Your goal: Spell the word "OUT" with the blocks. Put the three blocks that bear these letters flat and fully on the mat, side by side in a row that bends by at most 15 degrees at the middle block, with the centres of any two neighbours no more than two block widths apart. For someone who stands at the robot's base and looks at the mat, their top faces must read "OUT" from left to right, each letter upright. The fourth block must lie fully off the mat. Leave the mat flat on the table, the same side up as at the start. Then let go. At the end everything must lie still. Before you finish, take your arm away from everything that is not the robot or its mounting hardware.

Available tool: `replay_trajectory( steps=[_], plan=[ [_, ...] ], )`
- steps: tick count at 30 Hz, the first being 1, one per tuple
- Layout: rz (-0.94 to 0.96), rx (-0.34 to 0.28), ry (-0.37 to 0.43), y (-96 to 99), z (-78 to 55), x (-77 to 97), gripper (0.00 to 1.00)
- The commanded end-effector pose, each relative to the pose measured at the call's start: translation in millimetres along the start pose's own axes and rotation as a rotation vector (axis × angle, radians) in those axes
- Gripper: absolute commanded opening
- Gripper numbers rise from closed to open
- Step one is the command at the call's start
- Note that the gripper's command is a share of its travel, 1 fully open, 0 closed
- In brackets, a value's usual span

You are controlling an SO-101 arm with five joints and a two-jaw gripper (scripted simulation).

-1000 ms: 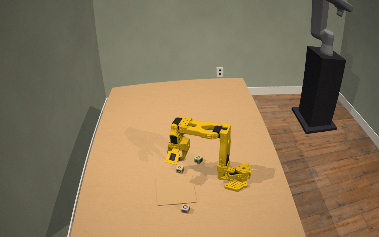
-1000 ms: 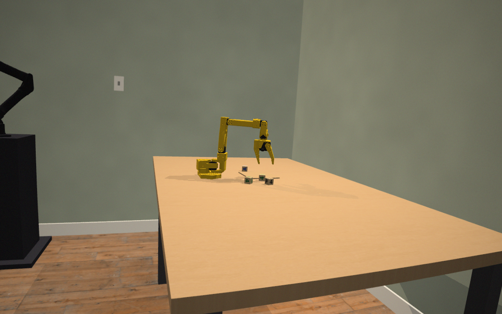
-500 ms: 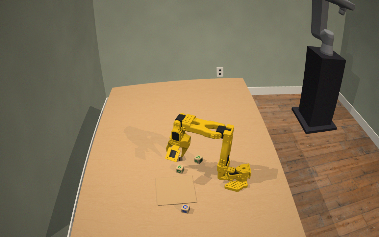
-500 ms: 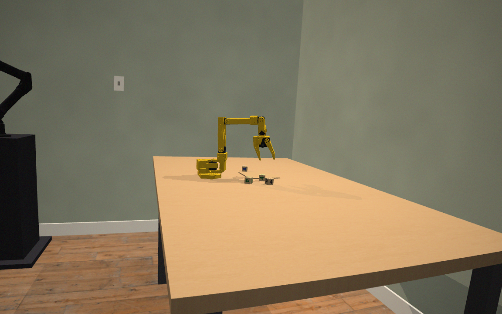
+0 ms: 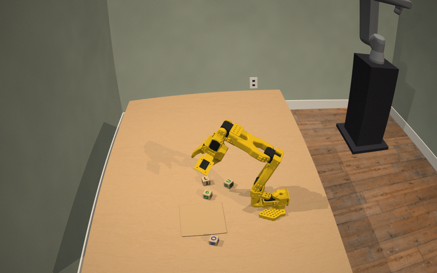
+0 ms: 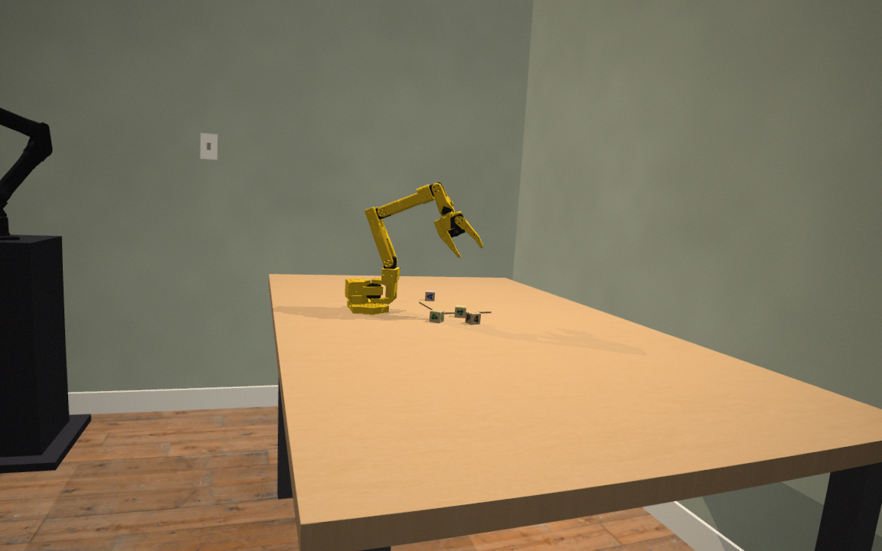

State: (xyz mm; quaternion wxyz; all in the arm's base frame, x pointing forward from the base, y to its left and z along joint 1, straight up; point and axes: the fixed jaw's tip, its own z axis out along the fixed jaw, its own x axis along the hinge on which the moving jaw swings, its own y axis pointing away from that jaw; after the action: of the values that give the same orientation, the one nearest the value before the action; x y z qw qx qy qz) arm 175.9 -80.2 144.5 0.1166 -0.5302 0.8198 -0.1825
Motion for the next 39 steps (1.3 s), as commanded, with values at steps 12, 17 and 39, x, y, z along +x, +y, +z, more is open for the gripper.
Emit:
replay_trajectory(
  steps=[12,17,39],
  plan=[
    [0.005,0.139,0.001,-8.5,-21.9,0.6,0.32],
    [0.031,0.139,-0.002,-8.7,-21.6,0.1,0.32],
    [0.498,0.133,-0.048,-12.4,-16.4,-8.5,0.32]
  ],
)
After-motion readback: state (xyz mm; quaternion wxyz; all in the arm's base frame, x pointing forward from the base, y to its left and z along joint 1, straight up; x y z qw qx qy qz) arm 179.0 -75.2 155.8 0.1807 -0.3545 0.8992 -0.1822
